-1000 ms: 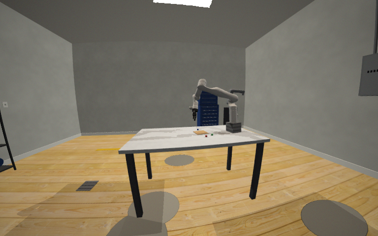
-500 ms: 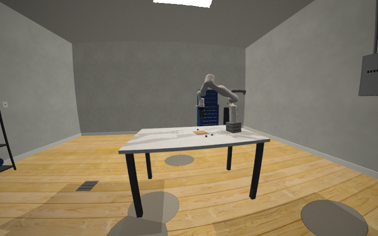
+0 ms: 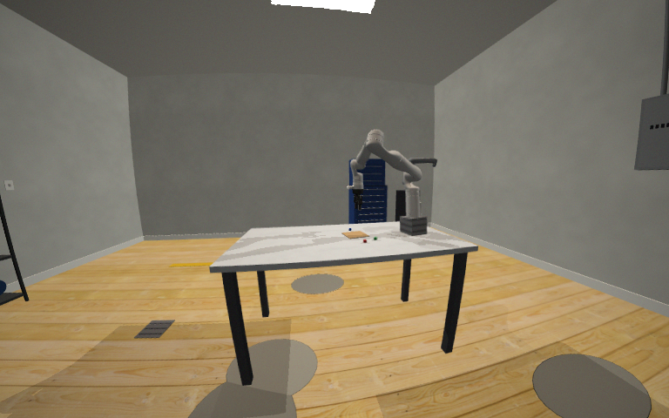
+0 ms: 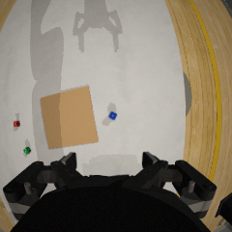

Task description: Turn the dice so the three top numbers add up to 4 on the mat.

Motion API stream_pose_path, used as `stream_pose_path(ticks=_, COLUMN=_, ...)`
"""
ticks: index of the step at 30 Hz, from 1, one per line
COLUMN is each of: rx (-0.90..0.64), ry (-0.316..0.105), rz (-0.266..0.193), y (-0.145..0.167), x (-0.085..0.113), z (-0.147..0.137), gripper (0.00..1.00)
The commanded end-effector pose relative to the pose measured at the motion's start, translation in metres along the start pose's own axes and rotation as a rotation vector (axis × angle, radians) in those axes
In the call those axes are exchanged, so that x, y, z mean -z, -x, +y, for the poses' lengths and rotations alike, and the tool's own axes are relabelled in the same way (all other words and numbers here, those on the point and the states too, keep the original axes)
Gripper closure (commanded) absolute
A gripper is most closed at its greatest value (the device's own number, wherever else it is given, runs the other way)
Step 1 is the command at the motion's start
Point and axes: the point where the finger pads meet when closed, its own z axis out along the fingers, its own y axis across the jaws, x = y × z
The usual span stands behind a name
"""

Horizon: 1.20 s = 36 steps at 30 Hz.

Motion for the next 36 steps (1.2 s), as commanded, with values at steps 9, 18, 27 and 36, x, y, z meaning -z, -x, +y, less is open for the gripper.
stream_pose_path(ticks=9, rx=0.001, ry=0.0, rz=0.001, y=0.0, x=0.001, z=0.0, gripper=0.0)
stream_pose_path(ticks=18, rx=0.001, ry=0.0, rz=0.002, y=-0.001, x=-0.017, z=0.0, gripper=0.0)
stream_pose_path(ticks=27, rx=0.001, ry=0.0, rz=0.002, y=-0.001, x=-0.06, z=0.001, gripper=0.0)
stream_pose_path(ticks=36, rx=0.001, ry=0.0, rz=0.002, y=-0.001, x=-0.107, z=0.001, gripper=0.0)
